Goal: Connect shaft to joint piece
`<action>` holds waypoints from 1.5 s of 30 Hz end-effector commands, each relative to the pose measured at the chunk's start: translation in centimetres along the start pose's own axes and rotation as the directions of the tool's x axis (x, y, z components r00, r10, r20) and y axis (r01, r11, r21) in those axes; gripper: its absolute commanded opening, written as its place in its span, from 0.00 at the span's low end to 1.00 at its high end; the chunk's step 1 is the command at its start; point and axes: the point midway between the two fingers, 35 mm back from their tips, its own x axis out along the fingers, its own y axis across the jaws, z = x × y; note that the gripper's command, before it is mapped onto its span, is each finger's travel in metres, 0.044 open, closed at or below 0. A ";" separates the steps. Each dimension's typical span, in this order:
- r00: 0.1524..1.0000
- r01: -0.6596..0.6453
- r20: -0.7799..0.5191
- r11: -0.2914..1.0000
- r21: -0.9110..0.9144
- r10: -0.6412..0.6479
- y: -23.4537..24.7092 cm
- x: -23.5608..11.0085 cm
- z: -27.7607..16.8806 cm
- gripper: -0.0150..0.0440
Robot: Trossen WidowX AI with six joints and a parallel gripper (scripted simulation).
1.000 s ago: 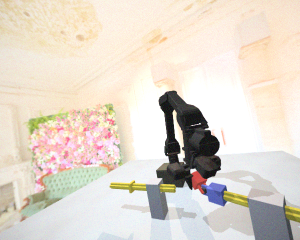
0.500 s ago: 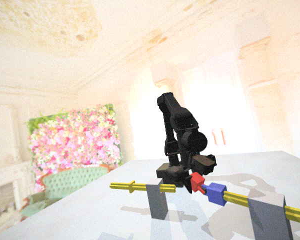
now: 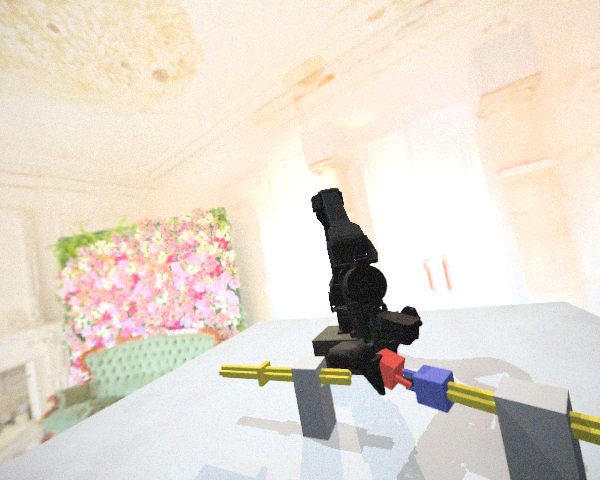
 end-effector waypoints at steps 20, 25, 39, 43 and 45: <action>0.994 -0.020 0.106 0.991 -0.132 0.034 -0.6 0.4 -0.1 0.25; 0.994 -0.020 0.107 0.991 -0.133 0.034 -0.6 0.4 -0.1 0.25; 0.994 -0.020 0.106 0.991 -0.129 0.033 -0.6 0.4 -0.1 0.25; 0.994 -0.020 0.106 0.991 -0.129 0.033 -0.6 0.4 -0.1 0.25; 0.994 -0.020 0.106 0.991 -0.129 0.033 -0.6 0.4 -0.1 0.25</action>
